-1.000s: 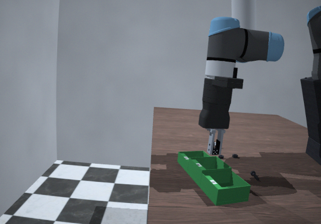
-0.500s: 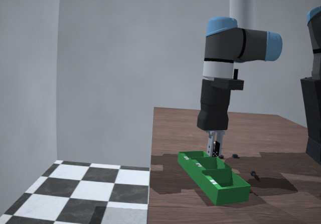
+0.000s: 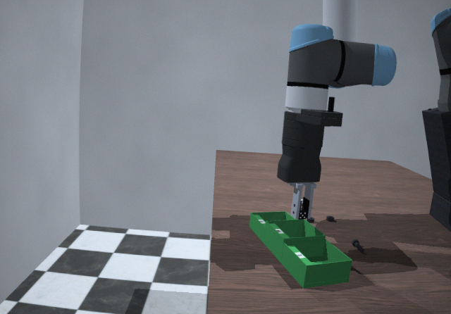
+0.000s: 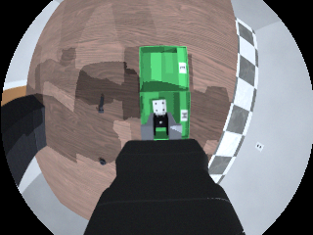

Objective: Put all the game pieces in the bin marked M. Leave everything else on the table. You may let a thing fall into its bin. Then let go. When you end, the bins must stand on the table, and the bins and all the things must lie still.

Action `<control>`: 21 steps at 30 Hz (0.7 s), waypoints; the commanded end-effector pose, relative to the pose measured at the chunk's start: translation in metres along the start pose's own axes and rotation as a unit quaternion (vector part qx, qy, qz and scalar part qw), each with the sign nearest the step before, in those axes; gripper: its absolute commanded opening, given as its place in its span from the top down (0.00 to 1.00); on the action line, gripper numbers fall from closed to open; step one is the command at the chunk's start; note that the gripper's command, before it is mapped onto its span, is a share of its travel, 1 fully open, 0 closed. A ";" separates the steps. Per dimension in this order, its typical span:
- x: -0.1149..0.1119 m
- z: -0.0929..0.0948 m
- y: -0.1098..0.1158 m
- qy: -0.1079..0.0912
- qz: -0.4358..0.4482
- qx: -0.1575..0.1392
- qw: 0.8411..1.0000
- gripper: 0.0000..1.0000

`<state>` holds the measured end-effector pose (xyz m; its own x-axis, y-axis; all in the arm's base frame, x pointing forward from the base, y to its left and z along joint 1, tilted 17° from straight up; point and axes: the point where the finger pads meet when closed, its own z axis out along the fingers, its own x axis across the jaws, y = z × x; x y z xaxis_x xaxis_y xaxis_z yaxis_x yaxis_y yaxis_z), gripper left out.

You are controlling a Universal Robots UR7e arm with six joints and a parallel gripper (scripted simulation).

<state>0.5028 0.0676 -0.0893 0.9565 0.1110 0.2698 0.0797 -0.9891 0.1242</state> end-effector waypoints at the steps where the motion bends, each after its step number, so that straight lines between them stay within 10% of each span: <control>1: 0.001 -0.001 0.001 0.001 0.000 0.000 1.000 0.66; 21: 0.003 0.030 0.002 0.002 0.001 0.000 1.000 0.66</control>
<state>0.5085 0.0651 -0.1100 0.9574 0.1106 0.2668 0.0799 -0.9891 0.1234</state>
